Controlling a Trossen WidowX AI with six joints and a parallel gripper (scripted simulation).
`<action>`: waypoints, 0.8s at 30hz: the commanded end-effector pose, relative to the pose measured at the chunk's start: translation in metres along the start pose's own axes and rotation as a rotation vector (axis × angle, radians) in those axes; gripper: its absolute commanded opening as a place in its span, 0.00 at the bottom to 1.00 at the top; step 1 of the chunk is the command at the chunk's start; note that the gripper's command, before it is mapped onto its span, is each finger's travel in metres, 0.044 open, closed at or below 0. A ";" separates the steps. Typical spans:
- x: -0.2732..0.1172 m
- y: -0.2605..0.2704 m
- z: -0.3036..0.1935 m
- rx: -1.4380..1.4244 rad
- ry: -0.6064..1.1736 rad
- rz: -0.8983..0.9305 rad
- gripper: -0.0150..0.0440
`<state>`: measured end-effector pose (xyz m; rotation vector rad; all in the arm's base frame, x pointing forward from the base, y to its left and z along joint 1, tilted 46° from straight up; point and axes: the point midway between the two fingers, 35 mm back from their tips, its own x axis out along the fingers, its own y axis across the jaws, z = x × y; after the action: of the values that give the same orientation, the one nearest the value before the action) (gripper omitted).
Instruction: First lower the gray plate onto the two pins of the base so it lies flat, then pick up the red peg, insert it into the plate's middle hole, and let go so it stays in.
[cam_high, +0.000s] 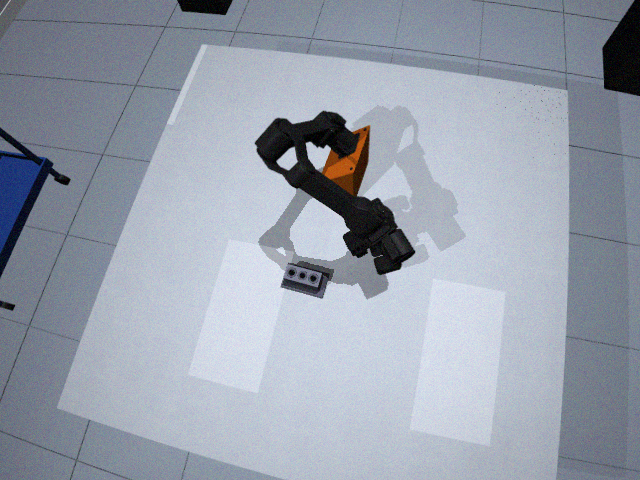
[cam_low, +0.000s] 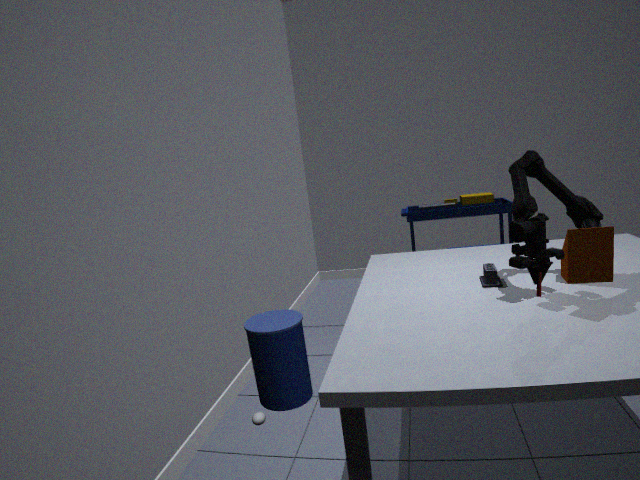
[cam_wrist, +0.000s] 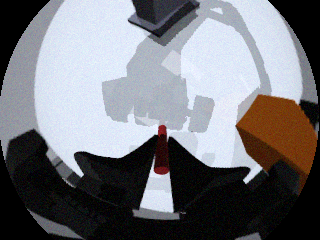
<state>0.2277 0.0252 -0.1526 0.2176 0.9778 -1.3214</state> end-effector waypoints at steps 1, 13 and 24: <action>0.000 0.000 0.001 -0.005 -0.004 0.000 0.25; -0.028 0.004 -0.003 -0.006 0.001 0.003 0.25; -0.062 0.007 -0.007 -0.006 0.003 0.005 0.25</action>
<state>0.2334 0.0655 -0.1228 0.2071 0.9834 -1.3166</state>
